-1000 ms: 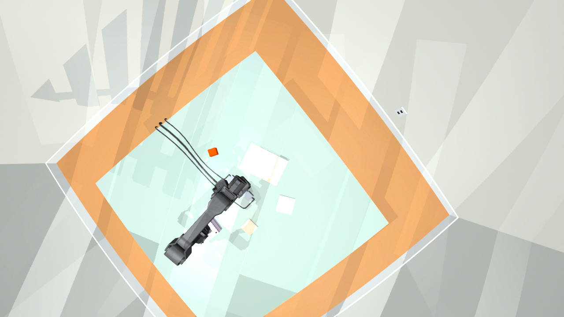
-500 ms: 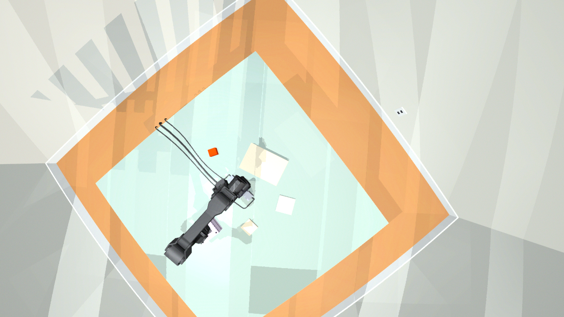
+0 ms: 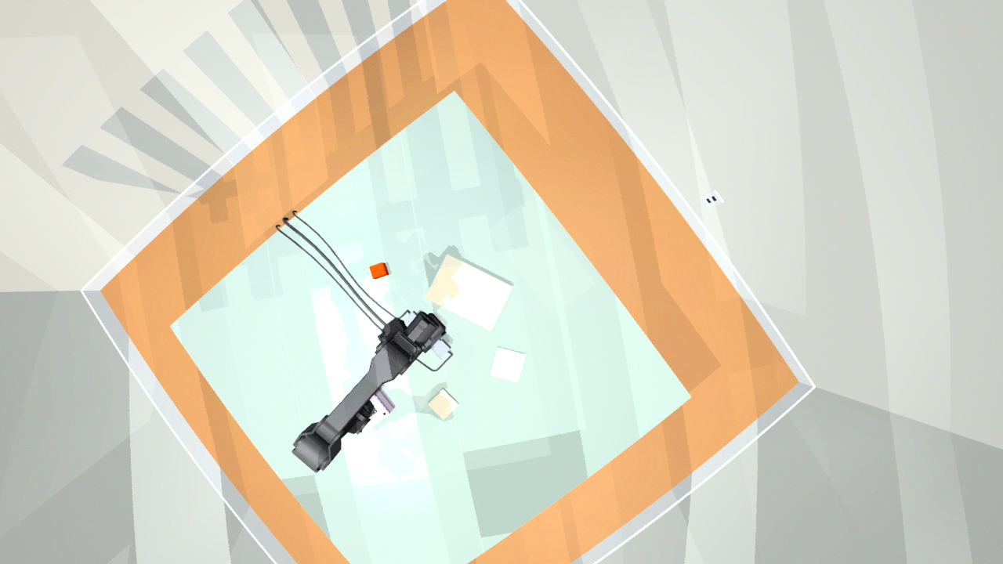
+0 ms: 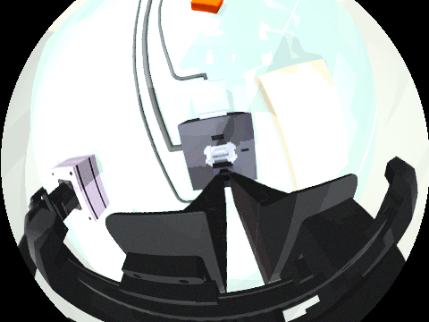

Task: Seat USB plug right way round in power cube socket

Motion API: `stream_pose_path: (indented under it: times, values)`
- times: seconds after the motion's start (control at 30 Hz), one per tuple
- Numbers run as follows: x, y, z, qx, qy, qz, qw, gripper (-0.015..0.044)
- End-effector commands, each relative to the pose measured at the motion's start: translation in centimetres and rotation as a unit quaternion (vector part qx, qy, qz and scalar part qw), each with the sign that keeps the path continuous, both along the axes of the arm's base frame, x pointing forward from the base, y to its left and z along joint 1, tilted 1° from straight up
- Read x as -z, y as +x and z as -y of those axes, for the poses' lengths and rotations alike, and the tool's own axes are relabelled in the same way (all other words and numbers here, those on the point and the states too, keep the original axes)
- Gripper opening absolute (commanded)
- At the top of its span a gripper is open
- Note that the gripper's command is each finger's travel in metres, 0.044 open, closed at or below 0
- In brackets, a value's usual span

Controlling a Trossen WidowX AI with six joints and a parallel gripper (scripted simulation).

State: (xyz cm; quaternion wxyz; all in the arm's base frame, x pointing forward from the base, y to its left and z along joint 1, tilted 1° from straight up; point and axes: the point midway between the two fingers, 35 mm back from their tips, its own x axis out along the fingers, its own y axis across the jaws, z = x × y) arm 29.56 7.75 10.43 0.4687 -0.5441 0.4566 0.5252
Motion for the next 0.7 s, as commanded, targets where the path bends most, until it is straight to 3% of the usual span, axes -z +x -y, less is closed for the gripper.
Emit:
stream_pose_path:
  times: [0.0, 0.67]
  values:
    - [0.08, 0.02, -0.02, -0.003, 0.000, 0.001, 1.000, 0.0000]
    - [0.32, 0.05, -0.05, -0.007, 0.000, 0.001, 1.000, 0.0000]
